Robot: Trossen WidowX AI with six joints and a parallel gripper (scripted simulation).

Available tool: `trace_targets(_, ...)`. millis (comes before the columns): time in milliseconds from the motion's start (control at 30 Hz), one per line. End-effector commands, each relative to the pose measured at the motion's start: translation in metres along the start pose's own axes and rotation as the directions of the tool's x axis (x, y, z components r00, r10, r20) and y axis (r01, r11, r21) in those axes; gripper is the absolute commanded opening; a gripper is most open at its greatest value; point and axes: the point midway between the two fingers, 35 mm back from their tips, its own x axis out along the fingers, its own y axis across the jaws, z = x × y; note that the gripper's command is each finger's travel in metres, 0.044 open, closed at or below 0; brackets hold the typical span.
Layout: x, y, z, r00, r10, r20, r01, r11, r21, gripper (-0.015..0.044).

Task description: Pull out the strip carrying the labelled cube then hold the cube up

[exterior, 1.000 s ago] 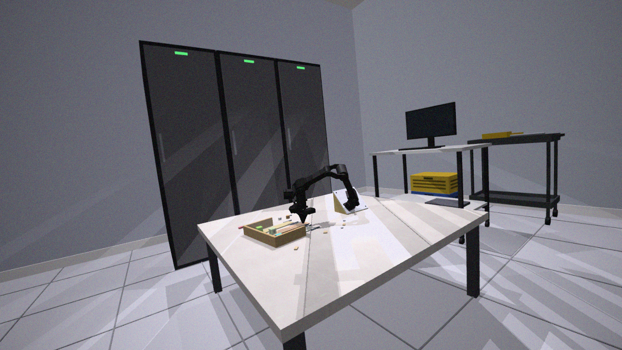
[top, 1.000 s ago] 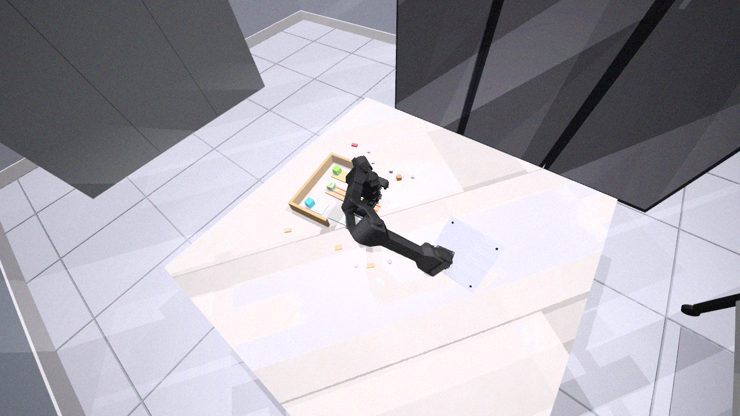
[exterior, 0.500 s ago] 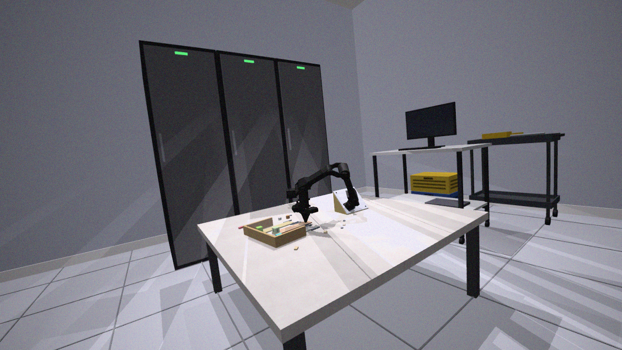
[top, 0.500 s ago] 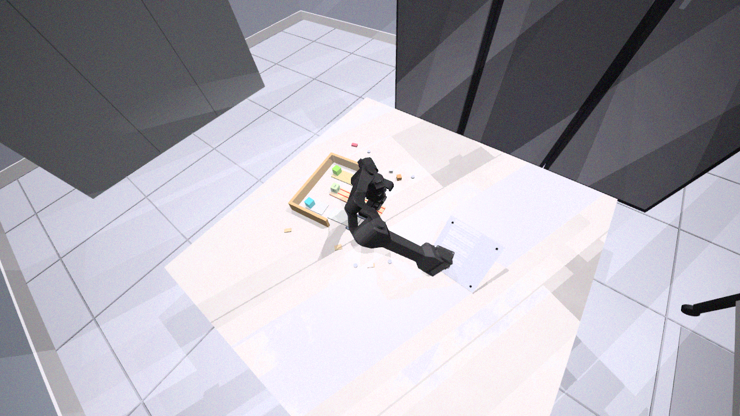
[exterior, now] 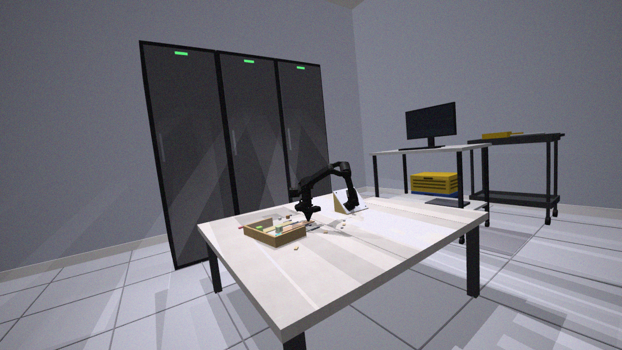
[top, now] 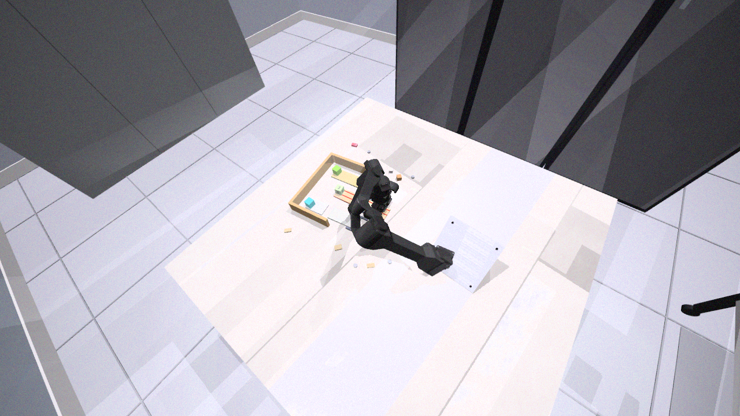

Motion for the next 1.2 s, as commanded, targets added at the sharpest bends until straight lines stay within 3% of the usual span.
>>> trace_targets(0, 0.005, 0.000, -0.014, 1.000, 0.003, -0.024, -0.002, 1.000, 0.009, 0.0000)
trace_targets(1167, 0.004, -0.001, -0.065, 1.000, 0.002, -0.026, -0.002, 1.000, 0.010, 0.0000)
